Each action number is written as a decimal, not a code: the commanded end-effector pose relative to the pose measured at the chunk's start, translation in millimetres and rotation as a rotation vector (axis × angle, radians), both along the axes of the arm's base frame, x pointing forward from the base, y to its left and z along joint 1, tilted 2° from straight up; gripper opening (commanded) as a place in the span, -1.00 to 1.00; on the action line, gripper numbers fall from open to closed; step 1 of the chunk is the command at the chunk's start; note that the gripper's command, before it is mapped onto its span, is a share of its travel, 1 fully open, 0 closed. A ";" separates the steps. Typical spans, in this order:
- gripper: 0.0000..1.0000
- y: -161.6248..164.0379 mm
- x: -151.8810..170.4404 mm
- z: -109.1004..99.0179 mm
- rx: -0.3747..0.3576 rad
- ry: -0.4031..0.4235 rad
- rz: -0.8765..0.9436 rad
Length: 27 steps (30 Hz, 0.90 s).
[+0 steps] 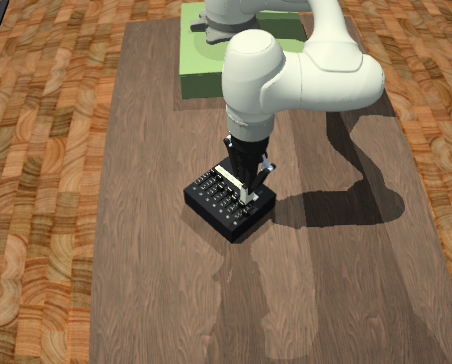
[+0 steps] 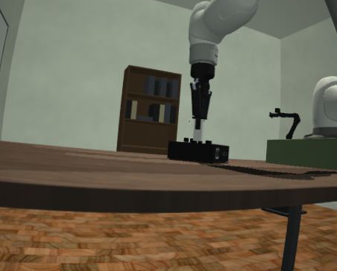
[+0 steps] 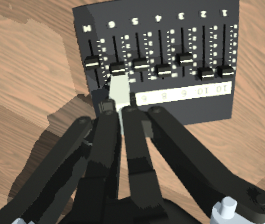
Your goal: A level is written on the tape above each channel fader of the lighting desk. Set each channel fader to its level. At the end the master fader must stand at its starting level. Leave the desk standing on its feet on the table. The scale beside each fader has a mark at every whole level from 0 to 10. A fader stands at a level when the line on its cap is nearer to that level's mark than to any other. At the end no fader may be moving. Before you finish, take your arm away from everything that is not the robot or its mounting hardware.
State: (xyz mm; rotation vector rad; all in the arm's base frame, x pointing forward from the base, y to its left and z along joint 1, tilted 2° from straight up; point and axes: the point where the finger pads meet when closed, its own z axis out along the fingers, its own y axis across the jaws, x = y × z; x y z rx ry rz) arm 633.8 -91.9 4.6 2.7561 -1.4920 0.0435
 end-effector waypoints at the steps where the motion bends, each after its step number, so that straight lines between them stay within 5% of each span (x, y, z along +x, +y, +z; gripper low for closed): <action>1: -1.00 -0.9 0.6 0.2 0.000 0.000 0.000; 27: -1.00 -12.4 8.1 0.5 0.000 0.000 0.000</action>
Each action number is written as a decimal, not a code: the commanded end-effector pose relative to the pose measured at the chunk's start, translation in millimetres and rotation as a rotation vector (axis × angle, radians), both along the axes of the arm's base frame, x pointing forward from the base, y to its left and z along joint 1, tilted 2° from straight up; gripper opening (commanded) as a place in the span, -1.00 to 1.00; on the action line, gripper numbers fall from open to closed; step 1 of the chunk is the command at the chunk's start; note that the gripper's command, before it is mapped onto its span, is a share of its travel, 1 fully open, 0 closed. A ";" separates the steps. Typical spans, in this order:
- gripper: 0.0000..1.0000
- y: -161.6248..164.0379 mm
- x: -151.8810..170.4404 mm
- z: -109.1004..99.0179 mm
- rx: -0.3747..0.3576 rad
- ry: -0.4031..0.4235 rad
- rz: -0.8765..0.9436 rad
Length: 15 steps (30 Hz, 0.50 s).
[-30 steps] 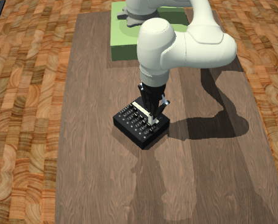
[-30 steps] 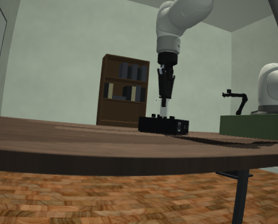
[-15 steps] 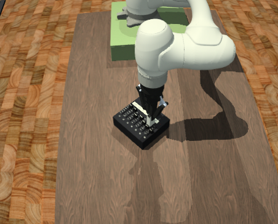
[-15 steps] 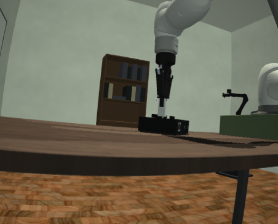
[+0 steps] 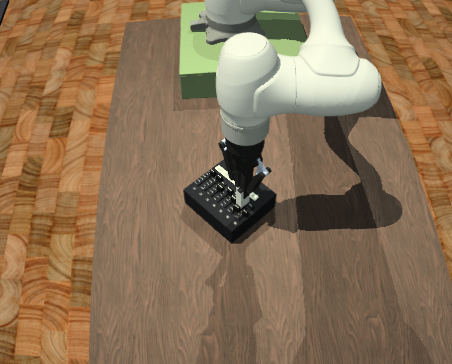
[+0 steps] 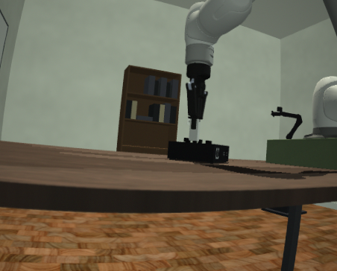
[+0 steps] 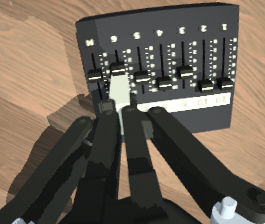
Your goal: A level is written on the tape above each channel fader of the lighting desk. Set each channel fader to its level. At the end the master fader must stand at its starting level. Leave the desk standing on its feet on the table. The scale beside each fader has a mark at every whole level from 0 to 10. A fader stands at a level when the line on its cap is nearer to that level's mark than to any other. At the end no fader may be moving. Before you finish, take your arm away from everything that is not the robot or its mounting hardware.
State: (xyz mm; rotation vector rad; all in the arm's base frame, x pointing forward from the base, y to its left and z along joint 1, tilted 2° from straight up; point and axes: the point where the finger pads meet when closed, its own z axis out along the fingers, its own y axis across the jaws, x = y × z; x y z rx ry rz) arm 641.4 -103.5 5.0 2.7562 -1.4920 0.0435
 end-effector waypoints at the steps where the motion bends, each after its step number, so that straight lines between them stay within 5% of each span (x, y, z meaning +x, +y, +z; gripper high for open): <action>1: -1.00 -1.2 0.9 0.2 0.000 0.000 0.000; 15: -1.00 -6.0 4.0 0.3 0.000 0.000 0.000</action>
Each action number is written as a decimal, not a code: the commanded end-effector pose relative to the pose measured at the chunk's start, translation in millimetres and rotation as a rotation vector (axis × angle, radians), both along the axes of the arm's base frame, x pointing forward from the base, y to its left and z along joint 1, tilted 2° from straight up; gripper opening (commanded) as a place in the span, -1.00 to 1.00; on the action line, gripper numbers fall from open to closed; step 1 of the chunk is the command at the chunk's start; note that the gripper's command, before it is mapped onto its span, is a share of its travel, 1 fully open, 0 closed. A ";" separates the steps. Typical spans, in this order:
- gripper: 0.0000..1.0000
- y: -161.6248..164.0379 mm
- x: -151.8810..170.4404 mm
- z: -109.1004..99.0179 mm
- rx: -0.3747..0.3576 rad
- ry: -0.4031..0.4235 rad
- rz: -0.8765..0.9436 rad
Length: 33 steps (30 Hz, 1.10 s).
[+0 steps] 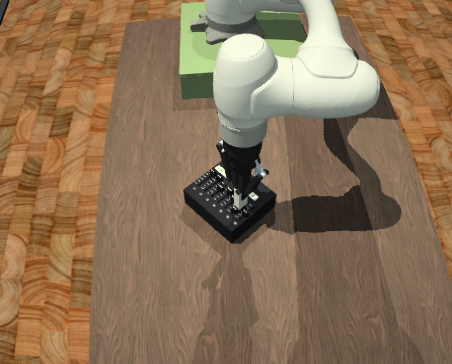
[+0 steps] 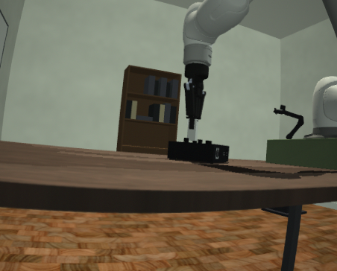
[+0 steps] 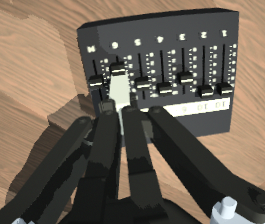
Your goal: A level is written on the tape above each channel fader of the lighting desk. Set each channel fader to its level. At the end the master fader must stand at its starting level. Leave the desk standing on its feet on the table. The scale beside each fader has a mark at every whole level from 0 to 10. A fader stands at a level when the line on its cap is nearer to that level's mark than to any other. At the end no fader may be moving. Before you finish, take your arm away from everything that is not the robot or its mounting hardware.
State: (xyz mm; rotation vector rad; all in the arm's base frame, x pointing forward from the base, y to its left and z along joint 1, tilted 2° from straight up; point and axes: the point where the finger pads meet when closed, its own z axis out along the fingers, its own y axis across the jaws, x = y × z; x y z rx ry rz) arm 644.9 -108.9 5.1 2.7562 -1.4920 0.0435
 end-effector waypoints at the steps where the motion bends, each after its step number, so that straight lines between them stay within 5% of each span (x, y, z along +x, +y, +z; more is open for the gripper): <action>1: -1.00 -0.9 0.7 0.2 0.000 0.000 0.000; 33: -1.00 -6.1 4.0 0.3 0.000 0.000 0.000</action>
